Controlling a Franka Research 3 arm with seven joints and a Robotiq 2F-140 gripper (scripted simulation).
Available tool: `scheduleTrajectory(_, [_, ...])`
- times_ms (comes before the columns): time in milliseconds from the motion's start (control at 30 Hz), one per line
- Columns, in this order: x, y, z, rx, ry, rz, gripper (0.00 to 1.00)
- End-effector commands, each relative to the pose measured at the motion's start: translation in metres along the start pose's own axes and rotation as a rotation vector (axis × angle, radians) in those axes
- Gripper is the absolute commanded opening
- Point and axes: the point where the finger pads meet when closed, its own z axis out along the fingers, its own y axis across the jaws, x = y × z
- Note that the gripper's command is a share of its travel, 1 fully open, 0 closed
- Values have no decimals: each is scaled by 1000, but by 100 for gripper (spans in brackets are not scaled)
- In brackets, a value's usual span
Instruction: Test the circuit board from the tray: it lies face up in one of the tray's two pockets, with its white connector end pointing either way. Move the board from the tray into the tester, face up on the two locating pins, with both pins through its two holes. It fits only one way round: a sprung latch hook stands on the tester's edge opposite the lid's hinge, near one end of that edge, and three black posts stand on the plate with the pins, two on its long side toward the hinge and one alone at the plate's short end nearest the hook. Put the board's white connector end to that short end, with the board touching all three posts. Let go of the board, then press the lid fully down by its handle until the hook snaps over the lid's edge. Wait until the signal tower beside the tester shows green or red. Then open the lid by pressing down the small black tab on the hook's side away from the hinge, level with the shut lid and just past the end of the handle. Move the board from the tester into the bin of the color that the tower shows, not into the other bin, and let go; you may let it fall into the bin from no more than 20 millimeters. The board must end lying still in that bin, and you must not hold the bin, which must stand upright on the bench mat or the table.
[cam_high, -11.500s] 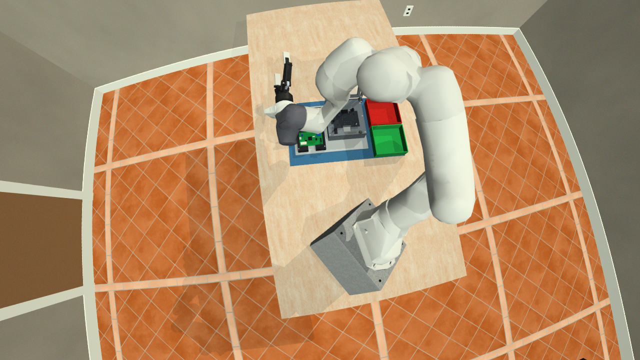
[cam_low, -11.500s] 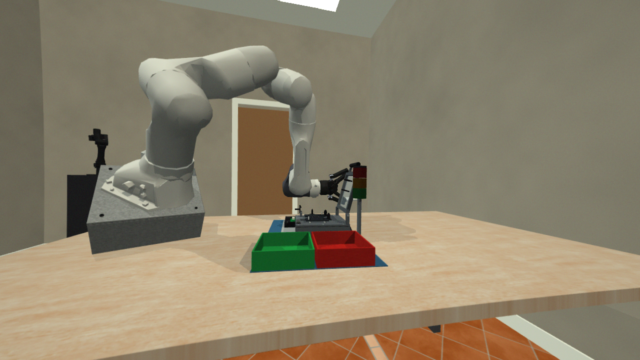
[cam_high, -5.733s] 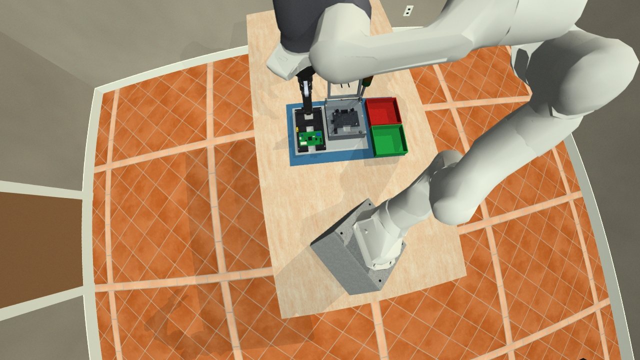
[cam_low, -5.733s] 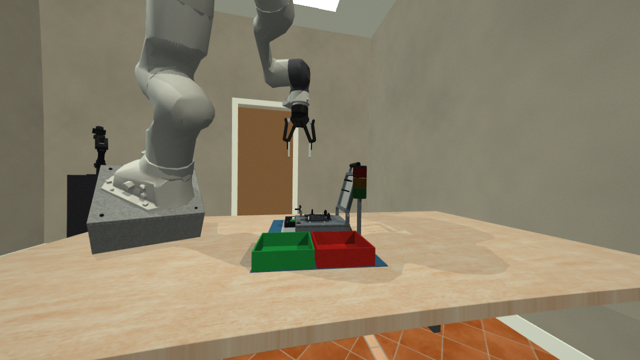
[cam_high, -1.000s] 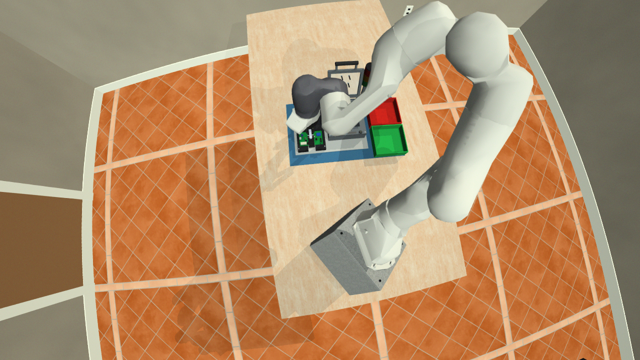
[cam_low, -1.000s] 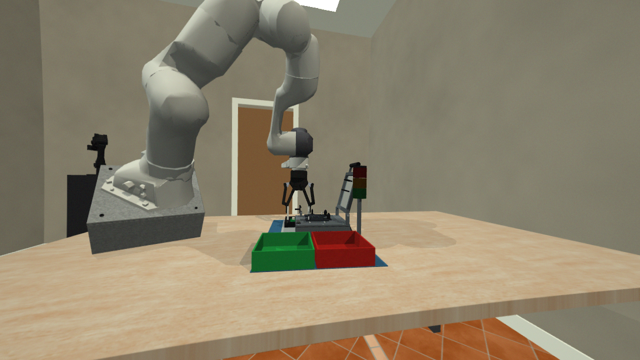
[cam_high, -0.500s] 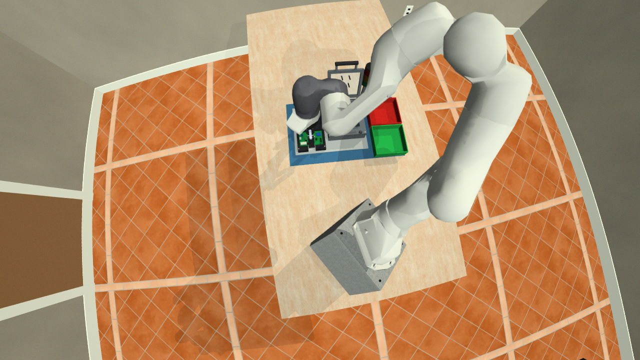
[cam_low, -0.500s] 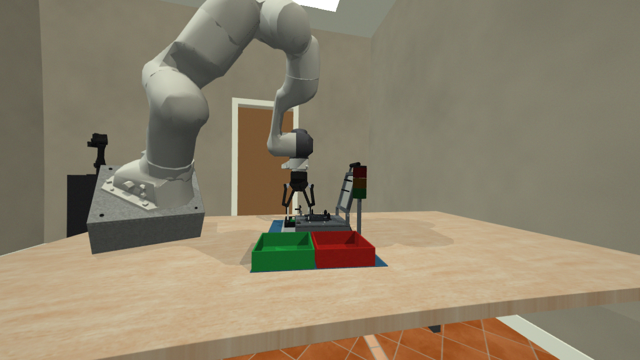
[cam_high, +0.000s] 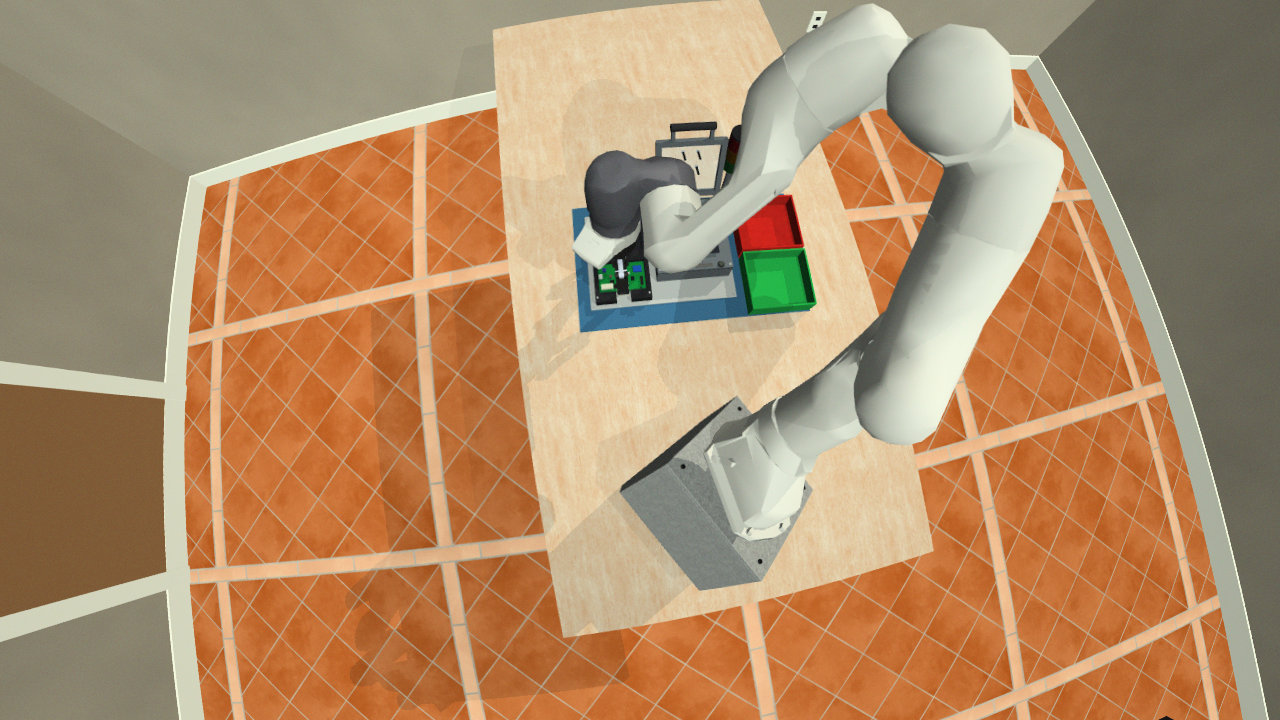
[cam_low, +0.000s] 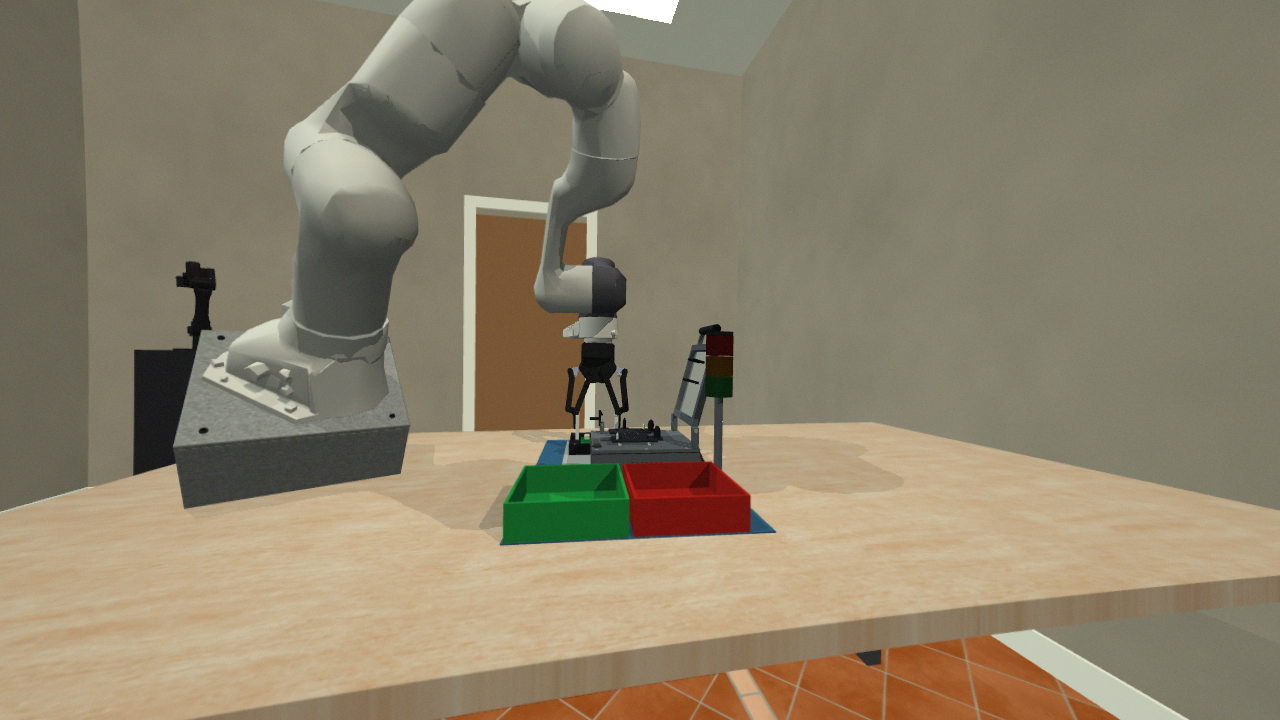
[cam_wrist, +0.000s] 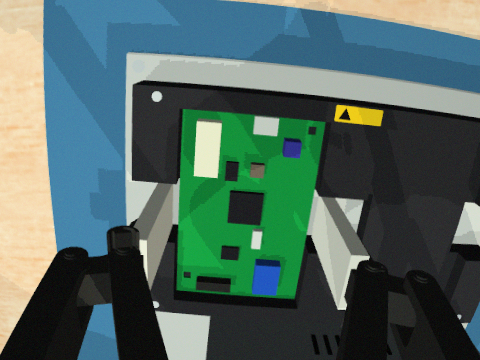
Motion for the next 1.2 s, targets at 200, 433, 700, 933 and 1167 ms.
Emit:
scheduleTrajectory(200, [1, 2, 0, -2, 2, 5, 54])
scheduleTrajectory(433, [1, 2, 0, -2, 2, 5, 51])
scheduleTrajectory(700, [1, 2, 0, -2, 2, 5, 51])
scheduleTrajectory(933, [1, 2, 0, -2, 2, 5, 49])
scheduleTrajectory(1167, [1, 2, 0, -2, 2, 5, 49])
